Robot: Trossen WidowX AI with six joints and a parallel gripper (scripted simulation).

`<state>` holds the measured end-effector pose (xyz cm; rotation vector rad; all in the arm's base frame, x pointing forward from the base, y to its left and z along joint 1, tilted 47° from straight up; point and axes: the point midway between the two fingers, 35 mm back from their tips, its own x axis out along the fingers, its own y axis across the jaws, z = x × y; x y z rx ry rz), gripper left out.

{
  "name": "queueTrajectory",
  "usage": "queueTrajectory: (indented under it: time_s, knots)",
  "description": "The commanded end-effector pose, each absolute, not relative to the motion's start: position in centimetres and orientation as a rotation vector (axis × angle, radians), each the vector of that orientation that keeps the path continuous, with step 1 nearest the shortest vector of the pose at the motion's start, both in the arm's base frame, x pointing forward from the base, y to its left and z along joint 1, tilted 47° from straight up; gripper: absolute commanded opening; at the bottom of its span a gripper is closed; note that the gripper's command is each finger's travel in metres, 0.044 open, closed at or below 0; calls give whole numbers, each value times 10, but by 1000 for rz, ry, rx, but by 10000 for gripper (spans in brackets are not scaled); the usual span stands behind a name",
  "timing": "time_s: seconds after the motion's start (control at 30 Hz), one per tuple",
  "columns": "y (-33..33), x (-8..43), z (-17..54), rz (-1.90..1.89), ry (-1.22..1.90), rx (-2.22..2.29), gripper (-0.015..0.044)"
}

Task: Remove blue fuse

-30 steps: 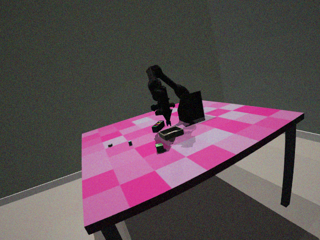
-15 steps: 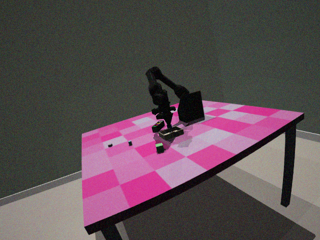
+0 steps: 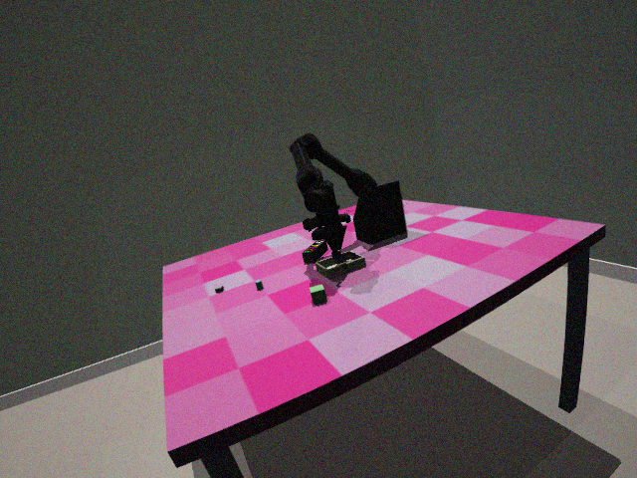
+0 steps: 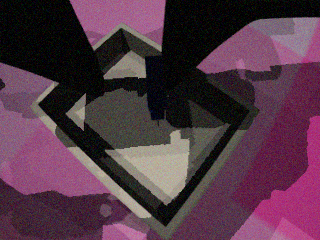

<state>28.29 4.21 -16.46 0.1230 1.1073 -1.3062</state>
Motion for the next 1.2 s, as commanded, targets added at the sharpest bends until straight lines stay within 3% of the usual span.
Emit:
queueTrajectory:
  time_s: [0.0,0.1,0.23,1.17]
  knots:
    - [42,283,-164,-1306,1107,124,263]
    - [44,284,-162,-1306,1107,123,330]
    - [68,287,-138,-1305,1109,114,330]
    - [67,288,-138,-1299,1107,107,330]
